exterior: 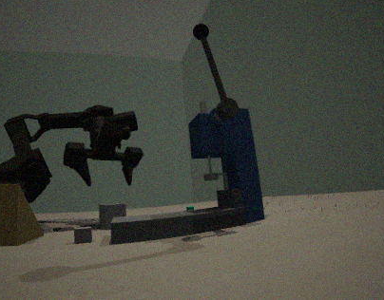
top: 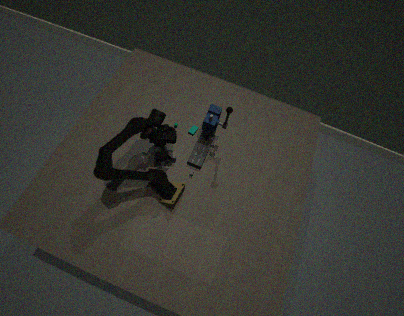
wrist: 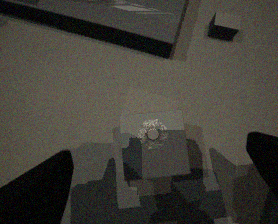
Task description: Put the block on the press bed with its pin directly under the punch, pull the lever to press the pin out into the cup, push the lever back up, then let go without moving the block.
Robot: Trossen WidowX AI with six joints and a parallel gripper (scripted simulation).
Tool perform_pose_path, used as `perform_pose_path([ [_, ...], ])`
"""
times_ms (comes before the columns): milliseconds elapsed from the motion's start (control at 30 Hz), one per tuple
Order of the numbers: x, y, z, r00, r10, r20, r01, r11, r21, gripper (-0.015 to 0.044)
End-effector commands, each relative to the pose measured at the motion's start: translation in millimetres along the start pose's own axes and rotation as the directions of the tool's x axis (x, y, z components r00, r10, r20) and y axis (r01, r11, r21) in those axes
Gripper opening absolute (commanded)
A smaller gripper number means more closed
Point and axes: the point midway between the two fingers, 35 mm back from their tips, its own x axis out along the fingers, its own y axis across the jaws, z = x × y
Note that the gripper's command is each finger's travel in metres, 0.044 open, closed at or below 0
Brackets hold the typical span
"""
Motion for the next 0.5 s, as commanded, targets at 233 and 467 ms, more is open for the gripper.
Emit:
perform_pose_path([
  [233,-0.2,0.0,0.0,1.000,0.001,-0.001,-0.001,1.000,0.000,0.0440],
  [467,6.4,-5.2,7.0,0.970,-0.083,-0.229,0.076,0.996,-0.038,0.0440],
])
